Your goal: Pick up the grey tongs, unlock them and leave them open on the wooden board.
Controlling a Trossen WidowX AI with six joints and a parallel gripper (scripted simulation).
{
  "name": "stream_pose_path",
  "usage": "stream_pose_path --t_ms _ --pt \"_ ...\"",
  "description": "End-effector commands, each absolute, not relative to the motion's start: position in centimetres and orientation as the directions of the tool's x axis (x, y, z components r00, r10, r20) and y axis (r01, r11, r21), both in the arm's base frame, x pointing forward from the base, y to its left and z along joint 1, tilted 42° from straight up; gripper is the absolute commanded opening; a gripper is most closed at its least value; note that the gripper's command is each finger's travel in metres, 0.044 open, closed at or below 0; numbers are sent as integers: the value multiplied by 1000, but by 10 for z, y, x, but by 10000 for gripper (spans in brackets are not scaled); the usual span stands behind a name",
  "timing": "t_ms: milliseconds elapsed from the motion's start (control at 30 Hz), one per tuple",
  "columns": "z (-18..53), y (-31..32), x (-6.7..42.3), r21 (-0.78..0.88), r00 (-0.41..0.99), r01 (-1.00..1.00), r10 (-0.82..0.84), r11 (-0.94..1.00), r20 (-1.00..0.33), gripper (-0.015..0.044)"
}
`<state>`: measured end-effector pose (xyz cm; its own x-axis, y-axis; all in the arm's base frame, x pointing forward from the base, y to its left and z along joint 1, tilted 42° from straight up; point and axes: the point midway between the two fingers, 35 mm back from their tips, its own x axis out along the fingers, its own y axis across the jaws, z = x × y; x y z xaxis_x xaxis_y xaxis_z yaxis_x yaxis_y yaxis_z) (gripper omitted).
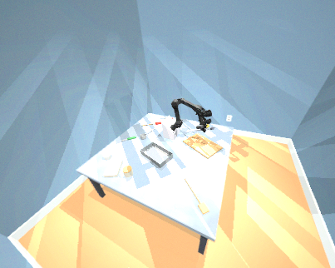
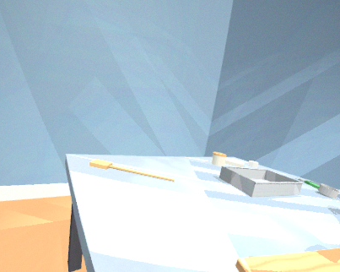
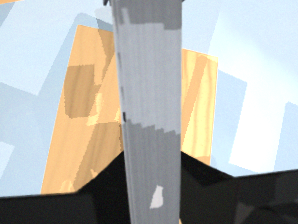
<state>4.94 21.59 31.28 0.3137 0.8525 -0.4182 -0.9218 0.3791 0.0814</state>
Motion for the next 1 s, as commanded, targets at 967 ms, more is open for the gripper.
stream_pose_path --t_ms 967 --pt "318 176 45 278 467 -856 883 436 52 -150"
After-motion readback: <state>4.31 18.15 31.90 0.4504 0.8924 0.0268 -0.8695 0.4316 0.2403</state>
